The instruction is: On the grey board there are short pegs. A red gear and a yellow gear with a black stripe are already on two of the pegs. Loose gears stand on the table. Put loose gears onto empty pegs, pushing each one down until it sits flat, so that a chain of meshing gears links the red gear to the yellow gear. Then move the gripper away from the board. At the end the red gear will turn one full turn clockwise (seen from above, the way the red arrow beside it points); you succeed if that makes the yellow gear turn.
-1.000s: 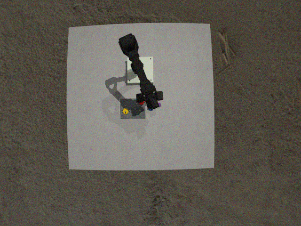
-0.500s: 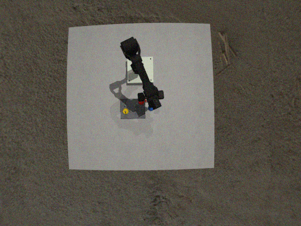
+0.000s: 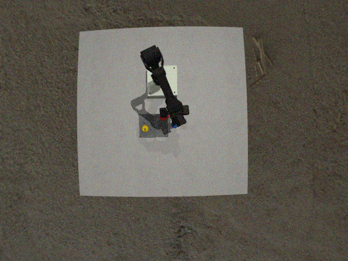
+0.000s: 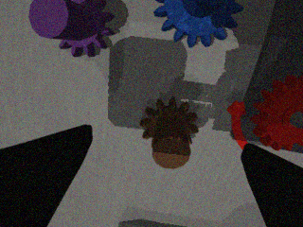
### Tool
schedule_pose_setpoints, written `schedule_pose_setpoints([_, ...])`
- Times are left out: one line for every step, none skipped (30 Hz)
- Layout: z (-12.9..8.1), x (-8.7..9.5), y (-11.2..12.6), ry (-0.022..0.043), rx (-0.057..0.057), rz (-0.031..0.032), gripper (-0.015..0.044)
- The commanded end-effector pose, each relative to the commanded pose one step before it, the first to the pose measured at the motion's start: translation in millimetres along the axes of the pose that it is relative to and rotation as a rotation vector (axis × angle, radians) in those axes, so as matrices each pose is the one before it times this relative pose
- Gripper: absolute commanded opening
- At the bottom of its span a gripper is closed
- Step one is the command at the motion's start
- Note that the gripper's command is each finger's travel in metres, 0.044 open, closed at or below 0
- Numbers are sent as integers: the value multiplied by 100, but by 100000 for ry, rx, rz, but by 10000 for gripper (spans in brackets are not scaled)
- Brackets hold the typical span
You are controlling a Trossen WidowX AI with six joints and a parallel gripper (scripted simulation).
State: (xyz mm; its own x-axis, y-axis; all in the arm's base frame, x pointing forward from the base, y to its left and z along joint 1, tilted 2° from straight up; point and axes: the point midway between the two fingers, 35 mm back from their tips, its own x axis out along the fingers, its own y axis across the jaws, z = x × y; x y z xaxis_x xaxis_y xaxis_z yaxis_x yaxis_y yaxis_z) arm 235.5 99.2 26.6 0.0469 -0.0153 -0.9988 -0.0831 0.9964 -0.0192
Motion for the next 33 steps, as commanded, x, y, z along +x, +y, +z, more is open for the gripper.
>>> schedule_pose_setpoints([-203,423,-163,487,59,-750,440])
schedule_pose_setpoints([0,0,0,0,0,0,440])
schedule_pose_setpoints([0,0,0,0,0,0,440])
schedule_pose_setpoints([0,0,0,0,0,0,440])
schedule_pose_setpoints([0,0,0,0,0,0,414])
schedule_pose_setpoints([0,0,0,0,0,0,387])
schedule_pose_setpoints([0,0,0,0,0,0,361])
schedule_pose_setpoints([0,0,0,0,0,0,335])
schedule_pose_setpoints([0,0,0,0,0,0,309])
schedule_pose_setpoints([0,0,0,0,0,0,282])
schedule_pose_setpoints([0,0,0,0,0,0,256])
schedule_pose_setpoints([0,0,0,0,0,0,230])
schedule_pose_setpoints([0,0,0,0,0,0,204])
schedule_pose_setpoints([0,0,0,0,0,0,177])
schedule_pose_setpoints([0,0,0,0,0,0,151])
schedule_pose_setpoints([0,0,0,0,0,0,125])
schedule_pose_setpoints([0,0,0,0,0,0,99])
schedule_pose_setpoints([0,0,0,0,0,0,72])
schedule_pose_setpoints([0,0,0,0,0,0,66])
schedule_pose_setpoints([0,0,0,0,0,0,59])
schedule_pose_setpoints([0,0,0,0,0,0,53])
schedule_pose_setpoints([0,0,0,0,0,0,46])
schedule_pose_setpoints([0,0,0,0,0,0,39])
schedule_pose_setpoints([0,0,0,0,0,0,32])
schedule_pose_setpoints([0,0,0,0,0,0,26])
schedule_pose_setpoints([0,0,0,0,0,0,0])
schedule_pose_setpoints([11,-36,3,-1,0,0,0])
schedule_pose_setpoints([34,-109,9,-3,0,1,0])
schedule_pose_setpoints([55,-181,15,-5,0,2,0])
schedule_pose_setpoints([64,-219,17,-6,0,2,0])
schedule_pose_setpoints([62,-220,16,-6,0,2,0])
schedule_pose_setpoints([60,-221,16,-6,0,2,0])
schedule_pose_setpoints([58,-222,15,-5,0,2,0])
